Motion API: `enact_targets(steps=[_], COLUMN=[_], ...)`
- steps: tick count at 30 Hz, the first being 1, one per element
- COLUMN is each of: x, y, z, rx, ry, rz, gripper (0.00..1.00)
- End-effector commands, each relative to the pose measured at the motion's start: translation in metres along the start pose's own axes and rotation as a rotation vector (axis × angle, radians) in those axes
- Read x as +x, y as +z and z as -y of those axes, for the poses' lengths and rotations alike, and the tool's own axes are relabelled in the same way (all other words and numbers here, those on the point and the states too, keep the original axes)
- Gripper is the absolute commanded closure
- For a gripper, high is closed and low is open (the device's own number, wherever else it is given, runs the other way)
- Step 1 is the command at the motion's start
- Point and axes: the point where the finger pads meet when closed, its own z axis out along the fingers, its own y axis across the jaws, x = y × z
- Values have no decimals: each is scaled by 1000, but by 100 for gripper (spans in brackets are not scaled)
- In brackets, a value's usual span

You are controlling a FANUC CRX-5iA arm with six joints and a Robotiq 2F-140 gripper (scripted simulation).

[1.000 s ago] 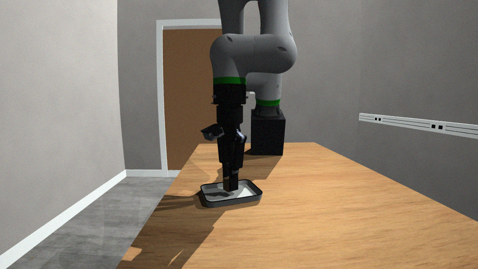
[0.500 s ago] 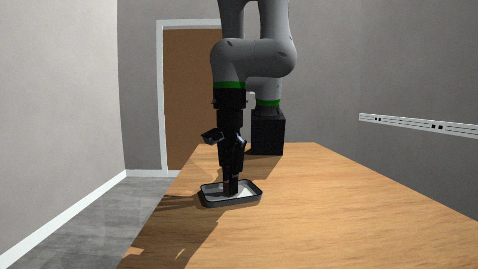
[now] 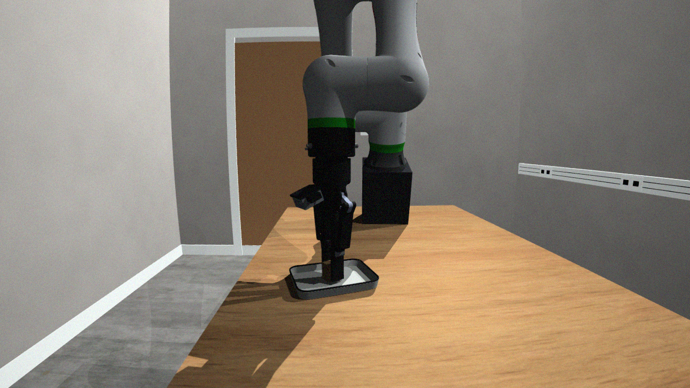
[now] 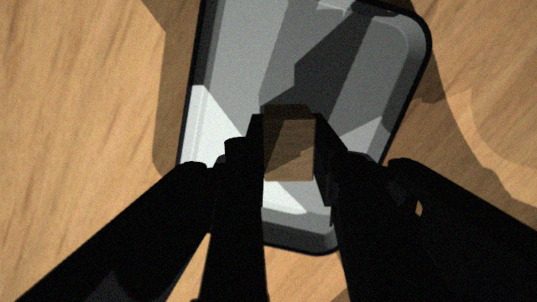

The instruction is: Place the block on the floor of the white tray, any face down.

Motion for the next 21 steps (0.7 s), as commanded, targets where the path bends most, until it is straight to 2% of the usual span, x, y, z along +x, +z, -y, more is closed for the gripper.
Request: enact_targets(steps=[1,21], x=[1,1], y=[0,2], z=[0,0], rx=[1,1], ry=[0,0], rz=[-1,-1], gripper=[90,90])
